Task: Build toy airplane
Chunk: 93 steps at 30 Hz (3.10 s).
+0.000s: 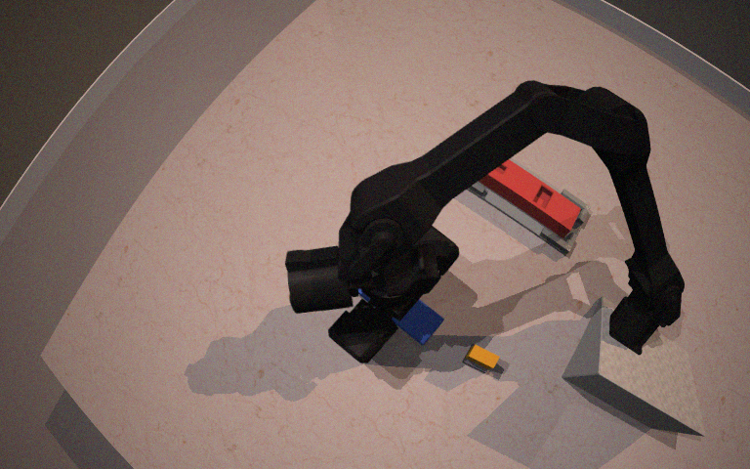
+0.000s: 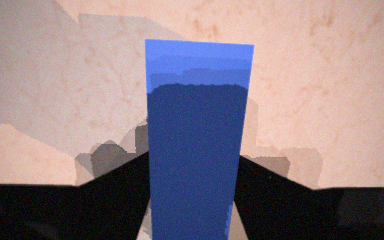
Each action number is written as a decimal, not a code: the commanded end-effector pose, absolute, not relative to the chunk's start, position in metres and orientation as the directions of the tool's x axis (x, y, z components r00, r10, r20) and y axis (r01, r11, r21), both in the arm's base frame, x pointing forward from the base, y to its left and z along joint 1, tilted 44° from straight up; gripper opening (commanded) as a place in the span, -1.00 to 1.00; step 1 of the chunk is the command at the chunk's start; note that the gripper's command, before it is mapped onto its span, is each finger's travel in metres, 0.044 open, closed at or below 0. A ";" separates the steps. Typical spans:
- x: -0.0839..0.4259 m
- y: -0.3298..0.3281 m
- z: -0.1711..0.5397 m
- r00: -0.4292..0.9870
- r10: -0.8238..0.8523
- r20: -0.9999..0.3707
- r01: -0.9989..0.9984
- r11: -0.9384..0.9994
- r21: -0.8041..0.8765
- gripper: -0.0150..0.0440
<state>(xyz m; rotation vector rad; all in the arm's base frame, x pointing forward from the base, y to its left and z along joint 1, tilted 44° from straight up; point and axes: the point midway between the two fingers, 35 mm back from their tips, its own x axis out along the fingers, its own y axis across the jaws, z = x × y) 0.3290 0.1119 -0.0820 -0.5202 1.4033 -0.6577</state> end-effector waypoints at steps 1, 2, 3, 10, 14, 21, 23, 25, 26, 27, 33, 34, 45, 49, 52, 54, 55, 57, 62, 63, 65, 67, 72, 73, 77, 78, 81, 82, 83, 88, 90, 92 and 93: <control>0.331 0.121 -0.075 0.051 -0.692 -0.721 0.110 0.721 -0.684 -0.49; 0.331 0.122 -0.073 0.051 -0.692 -0.720 0.109 0.720 -0.685 -0.49; 0.331 0.125 -0.071 0.051 -0.692 -0.720 0.109 0.721 -0.684 -0.49; 0.333 0.141 -0.056 0.051 -0.689 -0.723 0.110 0.723 -0.682 -0.49; 0.333 0.151 -0.047 0.051 -0.688 -0.724 0.111 0.724 -0.681 -0.49; 0.331 0.166 -0.031 0.051 -0.686 -0.725 0.112 0.726 -0.679 -0.49; 0.331 0.171 -0.027 0.051 -0.686 -0.726 0.112 0.726 -0.678 -0.49; 0.330 0.175 -0.022 0.051 -0.686 -0.726 0.113 0.726 -0.678 -0.49; 0.330 0.177 -0.019 0.051 -0.686 -0.726 0.113 0.726 -0.678 -0.49; 0.329 0.179 -0.017 0.051 -0.686 -0.726 0.113 0.726 -0.678 -0.49; 0.326 0.192 -0.002 0.051 -0.685 -0.726 0.114 0.727 -0.677 -0.49; 0.325 0.194 0.000 0.051 -0.685 -0.726 0.115 0.727 -0.677 -0.49; 0.324 0.188 0.017 0.051 -0.683 -0.728 0.182 0.723 -0.666 -0.49; 0.325 0.179 0.027 0.050 -0.682 -0.730 0.241 0.717 -0.654 -0.49; 0.325 0.172 0.034 0.050 -0.681 -0.731 0.286 0.711 -0.643 -0.49; 0.325 0.167 0.038 0.050 -0.680 -0.731 0.315 0.705 -0.635 -0.49; 0.325 0.165 0.041 0.050 -0.680 -0.731 0.330 0.703 -0.631 -0.49; 0.324 0.160 0.045 0.050 -0.680 -0.732 0.358 0.696 -0.622 -0.49; 0.323 0.148 0.056 0.050 -0.678 -0.733 0.430 0.677 -0.597 -0.49; 0.322 0.145 0.058 0.050 -0.678 -0.733 0.444 0.673 -0.592 -0.49; 0.321 0.140 0.062 0.051 -0.678 -0.733 0.472 0.664 -0.581 -0.49; 0.320 0.135 0.067 0.051 -0.678 -0.734 0.499 0.654 -0.569 -0.49; 0.317 0.122 0.077 0.051 -0.677 -0.734 0.566 0.625 -0.538 -0.49; 0.316 0.120 0.078 0.051 -0.677 -0.734 0.579 0.619 -0.531 -0.49; 0.313 0.109 0.086 0.051 -0.677 -0.734 0.630 0.593 -0.503 -0.49; 0.312 0.107 0.088 0.051 -0.677 -0.734 0.642 0.586 -0.495 -0.49; 0.309 0.099 0.093 0.051 -0.677 -0.734 0.678 0.563 -0.472 -0.49; 0.308 0.096 0.095 0.051 -0.677 -0.734 0.690 0.555 -0.464 -0.49; 0.307 0.094 0.097 0.051 -0.677 -0.734 0.702 0.547 -0.456 -0.49; 0.302 0.081 0.105 0.051 -0.677 -0.734 0.757 0.505 -0.414 -0.49; 0.299 0.076 0.108 0.051 -0.678 -0.734 0.778 0.487 -0.396 -0.49; 0.296 0.070 0.111 0.051 -0.678 -0.733 0.798 0.469 -0.378 -0.49; 0.295 0.068 0.112 0.051 -0.678 -0.733 0.808 0.459 -0.369 -0.49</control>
